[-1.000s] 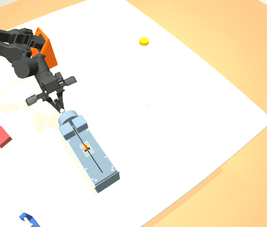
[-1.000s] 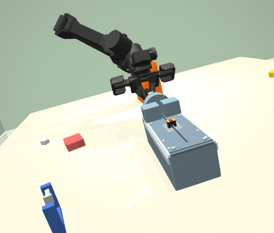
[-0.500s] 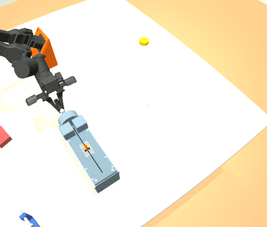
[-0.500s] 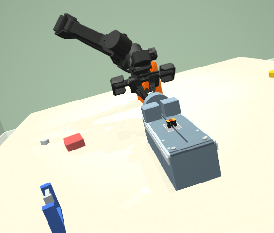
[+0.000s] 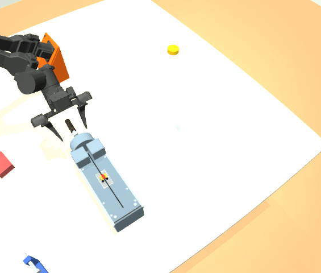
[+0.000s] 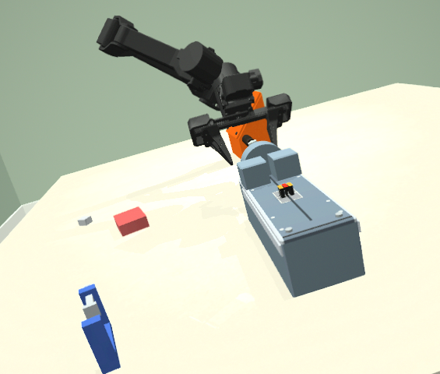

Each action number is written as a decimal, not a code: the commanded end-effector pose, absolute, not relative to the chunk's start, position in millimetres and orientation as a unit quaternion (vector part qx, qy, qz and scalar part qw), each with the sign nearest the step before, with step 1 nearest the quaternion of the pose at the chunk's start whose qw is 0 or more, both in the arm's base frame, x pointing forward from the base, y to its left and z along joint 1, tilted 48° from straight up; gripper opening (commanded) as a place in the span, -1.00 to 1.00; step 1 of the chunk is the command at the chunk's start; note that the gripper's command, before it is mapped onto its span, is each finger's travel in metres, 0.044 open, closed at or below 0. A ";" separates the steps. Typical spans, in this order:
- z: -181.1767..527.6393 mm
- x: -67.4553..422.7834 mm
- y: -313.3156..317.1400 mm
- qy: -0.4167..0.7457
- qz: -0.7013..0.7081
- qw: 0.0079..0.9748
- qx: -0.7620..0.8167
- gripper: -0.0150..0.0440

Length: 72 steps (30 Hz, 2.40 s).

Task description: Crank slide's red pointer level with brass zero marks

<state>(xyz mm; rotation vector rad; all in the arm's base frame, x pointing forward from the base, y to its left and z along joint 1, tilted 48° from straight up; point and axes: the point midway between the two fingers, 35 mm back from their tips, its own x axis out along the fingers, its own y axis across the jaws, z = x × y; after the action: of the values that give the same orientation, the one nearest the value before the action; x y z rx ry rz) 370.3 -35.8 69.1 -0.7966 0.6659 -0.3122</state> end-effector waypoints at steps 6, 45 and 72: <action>83.4 370.3 -18.8 0.318 -0.148 0.857 -0.378 1.00; 147.1 463.1 52.7 0.323 -0.196 0.868 -0.323 1.00; 109.1 488.5 12.1 0.322 -0.208 0.870 -0.311 1.00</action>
<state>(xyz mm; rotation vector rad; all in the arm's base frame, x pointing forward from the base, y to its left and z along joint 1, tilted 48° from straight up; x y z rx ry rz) 488.1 10.5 109.1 -0.6499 0.6760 -0.4440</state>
